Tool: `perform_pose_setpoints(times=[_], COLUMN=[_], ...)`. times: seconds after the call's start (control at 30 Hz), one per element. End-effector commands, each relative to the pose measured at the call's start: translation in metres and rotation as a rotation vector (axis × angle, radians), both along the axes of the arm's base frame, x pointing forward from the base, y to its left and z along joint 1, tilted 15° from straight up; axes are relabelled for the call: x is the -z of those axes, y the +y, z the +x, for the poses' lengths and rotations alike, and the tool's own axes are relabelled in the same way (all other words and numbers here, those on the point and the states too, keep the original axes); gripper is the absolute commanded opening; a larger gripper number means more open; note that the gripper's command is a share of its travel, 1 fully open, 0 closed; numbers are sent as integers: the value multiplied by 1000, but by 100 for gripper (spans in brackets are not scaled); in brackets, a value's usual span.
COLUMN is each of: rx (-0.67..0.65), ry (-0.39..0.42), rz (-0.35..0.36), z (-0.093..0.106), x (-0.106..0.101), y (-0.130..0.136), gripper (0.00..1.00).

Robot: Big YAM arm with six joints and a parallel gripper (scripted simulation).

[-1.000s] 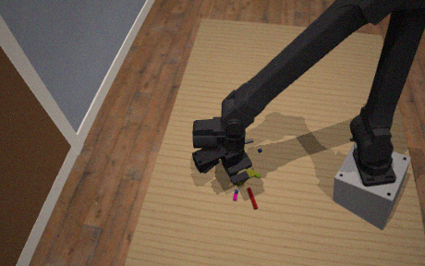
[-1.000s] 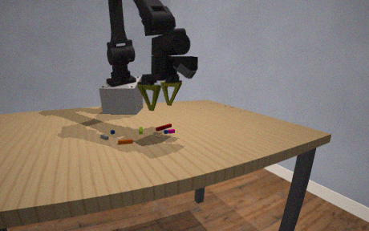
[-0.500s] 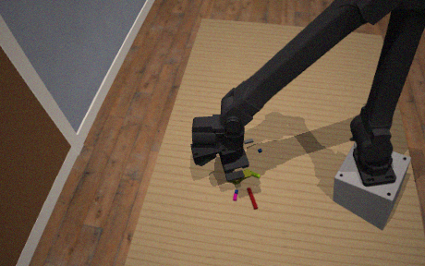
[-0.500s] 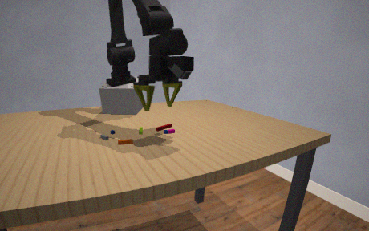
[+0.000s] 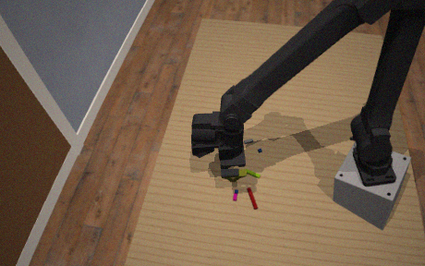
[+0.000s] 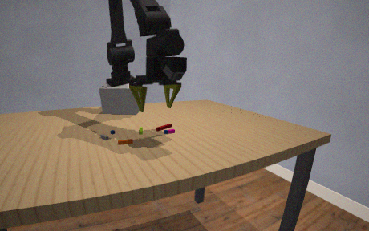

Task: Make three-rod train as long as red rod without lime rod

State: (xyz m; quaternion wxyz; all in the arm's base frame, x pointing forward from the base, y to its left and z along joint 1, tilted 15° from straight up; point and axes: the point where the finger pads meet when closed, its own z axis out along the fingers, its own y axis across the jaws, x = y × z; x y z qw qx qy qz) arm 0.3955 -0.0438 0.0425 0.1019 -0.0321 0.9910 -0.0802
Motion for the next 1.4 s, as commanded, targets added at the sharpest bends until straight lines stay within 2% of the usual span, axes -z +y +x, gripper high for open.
perform_pose_setpoints(times=[0.0,0.17,0.2,0.43,0.47,0.87,0.9,1.1,1.13,1.37], rx=[107,100,205,199,305,299,405,402,504,499], ry=[-62,-62,-82,-73,-96,-96,-116,-109,-129,-123], rz=[13,14,40,37,64,60,87,83,110,106], z=[25,25,26,24,27,27,28,26,28,26], x=[-15,-15,-15,-14,-15,-15,-16,-15,-16,-15], y=[-12,-9,-17,-14,-22,-20,-28,-27,-34,-32], gripper=[100,100,100,100,100,100,100,100,100,100])
